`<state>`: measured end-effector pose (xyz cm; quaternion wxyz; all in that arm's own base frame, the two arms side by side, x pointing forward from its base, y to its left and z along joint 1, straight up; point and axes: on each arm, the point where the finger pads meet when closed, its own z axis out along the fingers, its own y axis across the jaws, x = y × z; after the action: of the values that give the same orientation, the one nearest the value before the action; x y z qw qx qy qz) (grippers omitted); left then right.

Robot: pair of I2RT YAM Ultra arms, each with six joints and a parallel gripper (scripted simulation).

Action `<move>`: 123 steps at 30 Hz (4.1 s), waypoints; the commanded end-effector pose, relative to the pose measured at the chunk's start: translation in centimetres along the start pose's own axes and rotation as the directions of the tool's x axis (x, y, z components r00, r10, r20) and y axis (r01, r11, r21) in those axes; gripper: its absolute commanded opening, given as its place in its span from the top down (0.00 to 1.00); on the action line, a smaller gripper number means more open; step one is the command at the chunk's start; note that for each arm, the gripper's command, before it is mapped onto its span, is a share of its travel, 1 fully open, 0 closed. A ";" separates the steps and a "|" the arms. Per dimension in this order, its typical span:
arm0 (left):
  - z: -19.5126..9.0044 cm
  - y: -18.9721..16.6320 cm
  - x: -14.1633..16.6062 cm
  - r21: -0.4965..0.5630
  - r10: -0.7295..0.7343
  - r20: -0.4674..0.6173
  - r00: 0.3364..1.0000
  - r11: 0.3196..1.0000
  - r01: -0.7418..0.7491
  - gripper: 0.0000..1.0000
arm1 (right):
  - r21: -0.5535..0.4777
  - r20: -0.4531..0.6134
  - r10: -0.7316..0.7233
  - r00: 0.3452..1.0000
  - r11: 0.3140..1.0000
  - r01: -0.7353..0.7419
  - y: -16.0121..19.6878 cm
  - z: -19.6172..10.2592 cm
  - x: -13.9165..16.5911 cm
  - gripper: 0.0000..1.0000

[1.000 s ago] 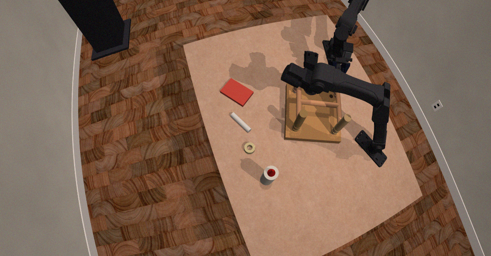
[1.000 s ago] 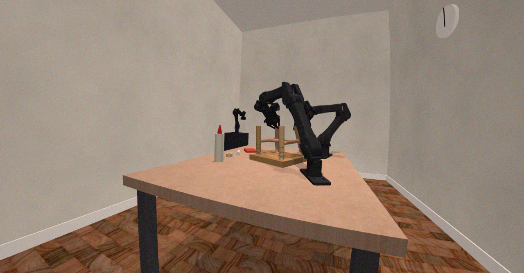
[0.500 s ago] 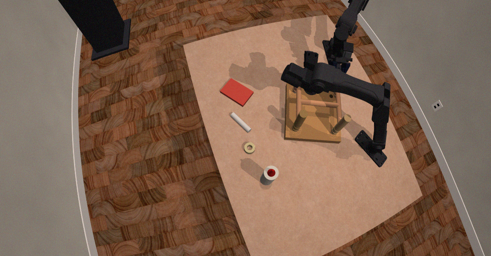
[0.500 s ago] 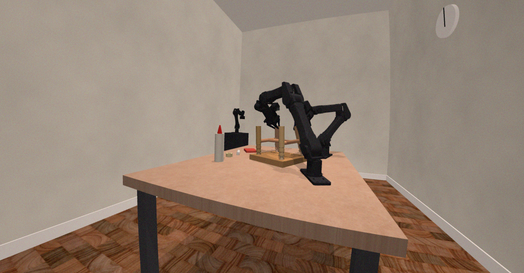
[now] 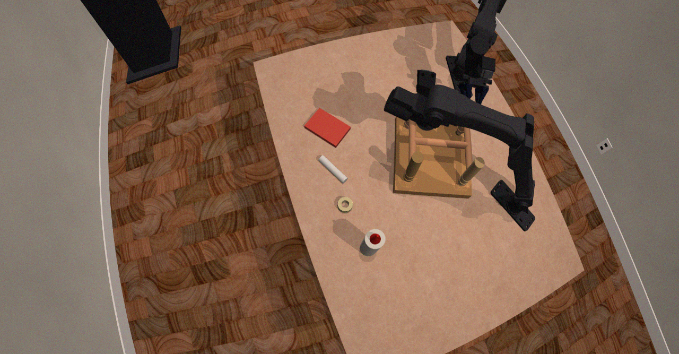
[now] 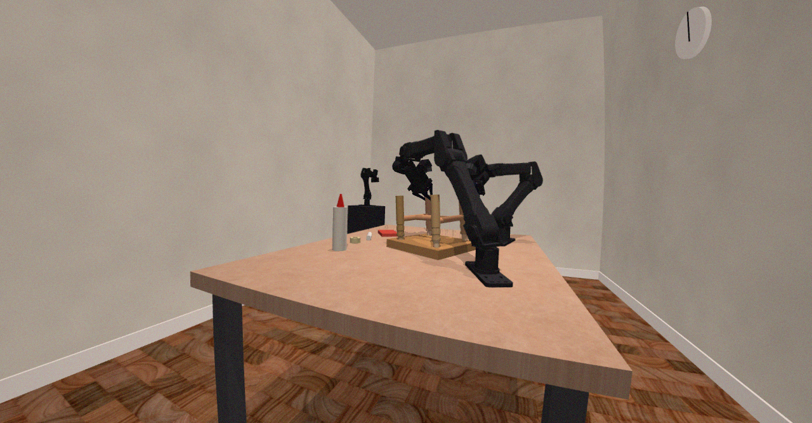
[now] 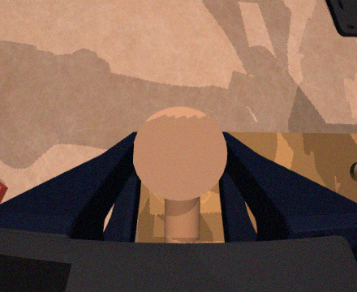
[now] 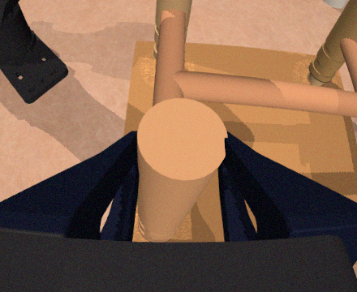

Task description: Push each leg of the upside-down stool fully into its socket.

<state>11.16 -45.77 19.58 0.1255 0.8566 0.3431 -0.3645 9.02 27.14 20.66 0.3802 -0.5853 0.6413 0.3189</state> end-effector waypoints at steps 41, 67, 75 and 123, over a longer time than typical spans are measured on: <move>0.6 0.0 0.6 0.027 -0.008 -0.017 1.000 1.000 0.008 0.72 | 0.018 0.038 -0.064 0.997 0.998 0.064 0.3 -4.2 -3.3 0.31; 0.3 -0.2 0.1 0.024 -0.002 -0.005 1.000 1.000 0.002 0.31 | 0.036 0.071 -0.073 0.995 0.997 0.071 -0.2 -4.9 -4.7 0.31; 0.3 -0.2 0.1 0.024 -0.002 -0.005 1.000 1.000 0.002 0.31 | 0.036 0.071 -0.073 0.995 0.997 0.071 -0.2 -4.9 -4.7 0.31; -16.3 5.6 5.8 -0.511 -0.256 0.006 0.967 0.830 0.223 1.00 | 0.351 0.176 0.027 0.984 0.932 -0.088 -9.8 -6.8 -8.2 1.00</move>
<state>24.47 -39.83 25.36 0.2384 0.7902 0.4965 -0.2687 15.57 24.08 28.15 0.4754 -0.4953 0.6779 0.2630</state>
